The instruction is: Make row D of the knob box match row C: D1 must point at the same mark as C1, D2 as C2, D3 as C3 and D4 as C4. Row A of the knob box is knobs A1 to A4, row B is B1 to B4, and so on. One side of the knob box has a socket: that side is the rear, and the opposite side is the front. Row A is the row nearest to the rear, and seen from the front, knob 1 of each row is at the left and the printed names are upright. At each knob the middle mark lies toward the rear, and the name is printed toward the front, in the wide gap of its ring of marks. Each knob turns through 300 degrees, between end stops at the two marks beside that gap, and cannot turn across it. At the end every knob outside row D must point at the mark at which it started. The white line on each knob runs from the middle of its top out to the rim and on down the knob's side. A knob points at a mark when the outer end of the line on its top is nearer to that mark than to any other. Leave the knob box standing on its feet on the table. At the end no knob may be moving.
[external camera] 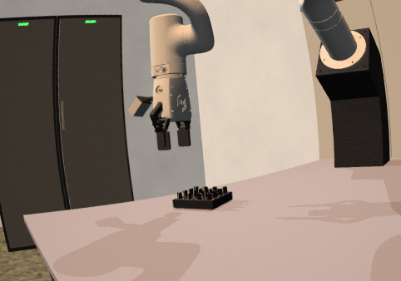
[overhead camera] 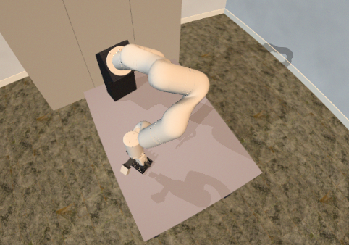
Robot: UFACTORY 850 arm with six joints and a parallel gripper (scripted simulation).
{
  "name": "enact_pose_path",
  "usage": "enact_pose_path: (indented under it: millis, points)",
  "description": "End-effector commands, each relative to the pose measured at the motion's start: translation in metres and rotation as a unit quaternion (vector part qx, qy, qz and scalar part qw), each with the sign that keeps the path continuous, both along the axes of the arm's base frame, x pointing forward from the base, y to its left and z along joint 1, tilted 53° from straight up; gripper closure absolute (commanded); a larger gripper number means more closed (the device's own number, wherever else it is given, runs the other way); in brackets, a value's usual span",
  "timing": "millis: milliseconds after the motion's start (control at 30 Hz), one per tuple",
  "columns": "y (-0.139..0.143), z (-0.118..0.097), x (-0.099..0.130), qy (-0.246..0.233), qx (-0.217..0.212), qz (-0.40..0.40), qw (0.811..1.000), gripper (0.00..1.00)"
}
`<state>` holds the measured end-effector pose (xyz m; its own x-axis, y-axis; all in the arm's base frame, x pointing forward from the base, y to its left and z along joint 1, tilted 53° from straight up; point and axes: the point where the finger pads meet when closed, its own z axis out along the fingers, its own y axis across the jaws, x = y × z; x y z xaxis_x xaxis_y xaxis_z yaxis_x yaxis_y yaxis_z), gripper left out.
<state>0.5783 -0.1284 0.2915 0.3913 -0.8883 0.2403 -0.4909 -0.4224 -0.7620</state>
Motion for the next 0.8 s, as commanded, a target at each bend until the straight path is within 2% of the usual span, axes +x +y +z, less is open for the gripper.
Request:
enact_pose_path:
  millis: [0, 233, 767]
  points:
    - [-0.005, 0.016, -0.019, 0.0, 0.0, 0.001, 1.0, 0.0]
    - [-0.008, 0.028, -0.034, 0.0, 0.0, 0.001, 1.0, 0.0]
    - [-0.008, 0.028, -0.035, 0.0, 0.0, 0.001, 1.0, 0.0]
